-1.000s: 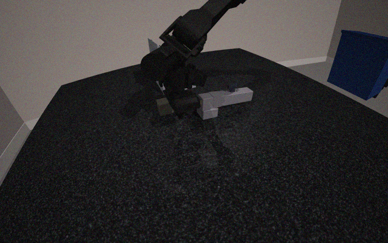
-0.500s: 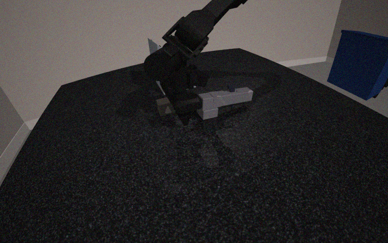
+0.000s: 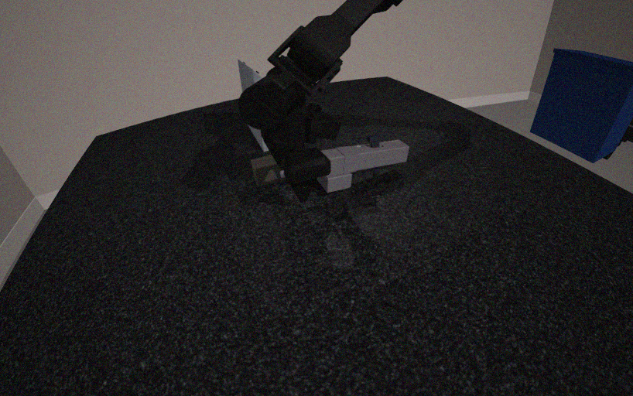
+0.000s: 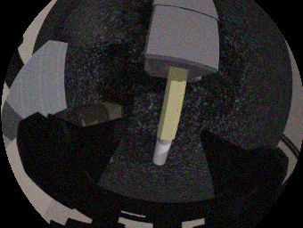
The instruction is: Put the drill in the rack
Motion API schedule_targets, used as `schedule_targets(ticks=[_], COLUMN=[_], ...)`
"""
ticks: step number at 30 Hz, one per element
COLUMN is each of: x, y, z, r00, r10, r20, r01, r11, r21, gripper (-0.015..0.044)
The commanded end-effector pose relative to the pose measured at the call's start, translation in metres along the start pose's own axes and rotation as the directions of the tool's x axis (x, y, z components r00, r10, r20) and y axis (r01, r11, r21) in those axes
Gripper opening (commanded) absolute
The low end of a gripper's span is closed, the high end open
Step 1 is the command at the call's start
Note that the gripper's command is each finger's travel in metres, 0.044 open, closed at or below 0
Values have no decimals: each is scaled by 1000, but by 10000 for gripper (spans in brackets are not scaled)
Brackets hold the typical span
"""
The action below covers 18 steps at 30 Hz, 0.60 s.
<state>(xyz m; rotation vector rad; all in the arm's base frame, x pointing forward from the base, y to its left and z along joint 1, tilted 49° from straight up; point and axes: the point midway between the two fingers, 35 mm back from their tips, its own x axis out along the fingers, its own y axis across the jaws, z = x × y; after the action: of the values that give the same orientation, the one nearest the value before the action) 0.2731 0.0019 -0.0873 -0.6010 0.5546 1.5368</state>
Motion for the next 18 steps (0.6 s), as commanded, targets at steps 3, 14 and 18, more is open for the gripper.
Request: schedule_targets(ticks=[3,14,18], x=[1,2,2], y=[2,1,1], z=[3,5,5], r00=[1000,1000,1000], r10=[0,-1,-1], r20=[4,0,0], r01=[0,1,1], r11=[1000,1000,1000], r21=[5,-1,-1], gripper=[440,414,309])
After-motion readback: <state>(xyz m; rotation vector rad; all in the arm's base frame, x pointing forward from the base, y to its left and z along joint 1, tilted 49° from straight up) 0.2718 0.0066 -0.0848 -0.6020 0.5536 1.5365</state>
